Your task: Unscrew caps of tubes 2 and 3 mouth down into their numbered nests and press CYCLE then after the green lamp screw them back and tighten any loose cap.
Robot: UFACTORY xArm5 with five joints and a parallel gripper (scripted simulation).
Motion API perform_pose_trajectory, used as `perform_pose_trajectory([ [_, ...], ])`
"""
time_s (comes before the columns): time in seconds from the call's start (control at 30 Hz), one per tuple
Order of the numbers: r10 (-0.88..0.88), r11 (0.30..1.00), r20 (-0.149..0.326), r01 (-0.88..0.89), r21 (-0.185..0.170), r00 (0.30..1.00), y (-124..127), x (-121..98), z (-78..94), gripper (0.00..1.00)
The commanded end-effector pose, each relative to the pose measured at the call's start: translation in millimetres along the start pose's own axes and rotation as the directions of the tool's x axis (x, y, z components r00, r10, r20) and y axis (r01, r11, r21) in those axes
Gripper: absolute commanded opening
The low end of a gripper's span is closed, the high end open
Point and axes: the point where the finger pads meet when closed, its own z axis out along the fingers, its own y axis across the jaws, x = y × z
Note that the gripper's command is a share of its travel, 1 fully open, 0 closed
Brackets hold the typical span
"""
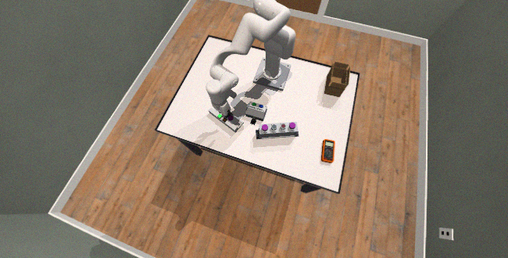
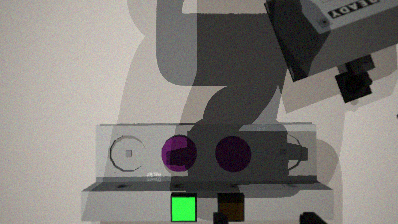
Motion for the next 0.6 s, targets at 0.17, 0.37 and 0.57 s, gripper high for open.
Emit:
perform_pose_trajectory([
  [0.17,0.0,1.0,0.008,0.0,0.009,1.0,-1.5,29.6,-23.2,0.46],
  [0.37,0.0,1.0,0.008,0.0,0.009,1.0,-1.5,29.6,-23.2,0.46],
  [0.57,0.0,1.0,0.007,0.0,0.009,1.0,-1.6,29.6,-13.2,0.46],
])
